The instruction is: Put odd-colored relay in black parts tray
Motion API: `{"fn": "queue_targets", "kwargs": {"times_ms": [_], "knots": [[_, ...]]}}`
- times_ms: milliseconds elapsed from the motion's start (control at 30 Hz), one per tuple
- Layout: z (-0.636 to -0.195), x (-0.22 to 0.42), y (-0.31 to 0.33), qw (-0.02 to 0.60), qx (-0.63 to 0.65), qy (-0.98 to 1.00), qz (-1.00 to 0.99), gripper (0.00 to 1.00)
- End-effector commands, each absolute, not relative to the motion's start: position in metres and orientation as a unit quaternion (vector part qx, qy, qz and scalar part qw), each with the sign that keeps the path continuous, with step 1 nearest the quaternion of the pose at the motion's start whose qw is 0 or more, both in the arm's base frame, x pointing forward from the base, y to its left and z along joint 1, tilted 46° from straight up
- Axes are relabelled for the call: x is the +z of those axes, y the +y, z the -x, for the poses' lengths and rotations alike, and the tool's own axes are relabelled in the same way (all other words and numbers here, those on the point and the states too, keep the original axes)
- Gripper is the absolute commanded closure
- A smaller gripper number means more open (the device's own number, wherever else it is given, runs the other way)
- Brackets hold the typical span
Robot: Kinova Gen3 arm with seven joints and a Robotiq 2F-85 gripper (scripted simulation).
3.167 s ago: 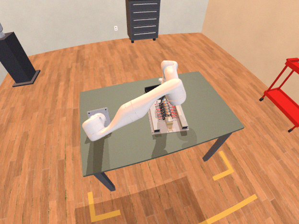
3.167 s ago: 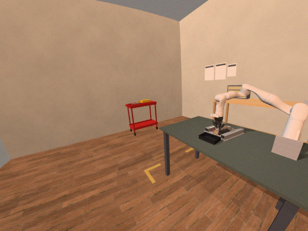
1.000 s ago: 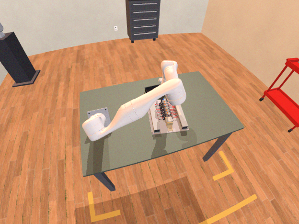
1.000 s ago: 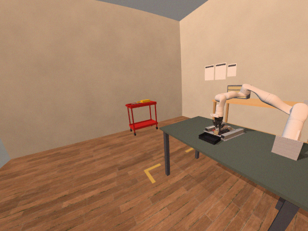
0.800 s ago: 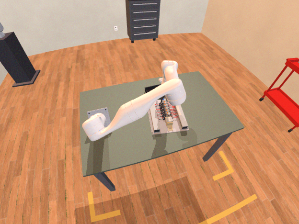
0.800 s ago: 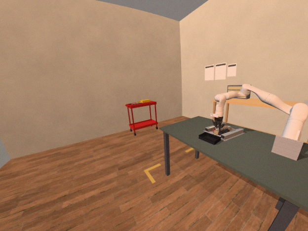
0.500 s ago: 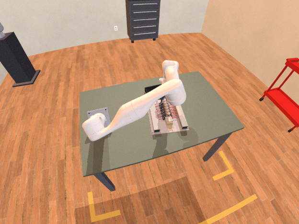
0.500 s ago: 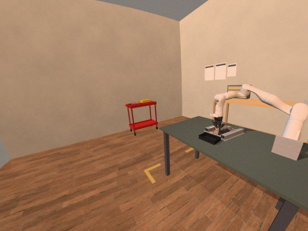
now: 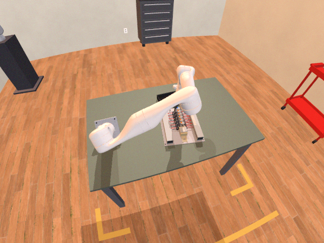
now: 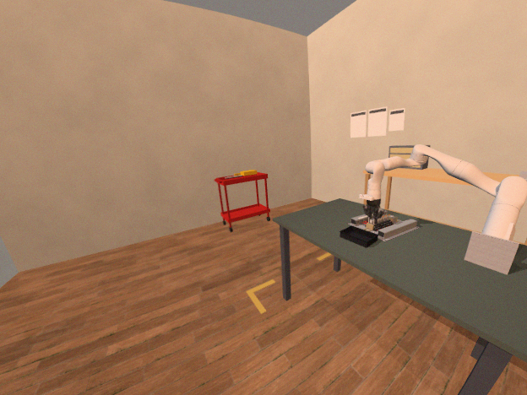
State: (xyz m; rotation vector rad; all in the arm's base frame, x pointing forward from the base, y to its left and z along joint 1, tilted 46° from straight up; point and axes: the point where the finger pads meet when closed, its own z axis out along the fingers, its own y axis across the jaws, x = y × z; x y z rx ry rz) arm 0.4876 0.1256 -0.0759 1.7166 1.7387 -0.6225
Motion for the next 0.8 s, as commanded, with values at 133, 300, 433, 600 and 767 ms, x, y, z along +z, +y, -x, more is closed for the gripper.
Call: {"fn": "queue_targets", "kwargs": {"times_ms": [133, 300, 433, 600, 767], "knots": [[-0.4881, -0.0752, 0.1268, 0.301, -0.238, 0.656, -0.65, 1.0], [-0.488, -0.0752, 0.1268, 0.303, -0.236, 0.656, -0.649, 1.0], [-0.4878, -0.0752, 0.1268, 0.306, -0.234, 0.657, -0.648, 1.0], [-0.4875, -0.0752, 0.1269, 0.311, -0.229, 0.659, -0.646, 1.0], [-0.4874, -0.0752, 0.1269, 0.311, -0.228, 0.659, -0.645, 1.0]]}}
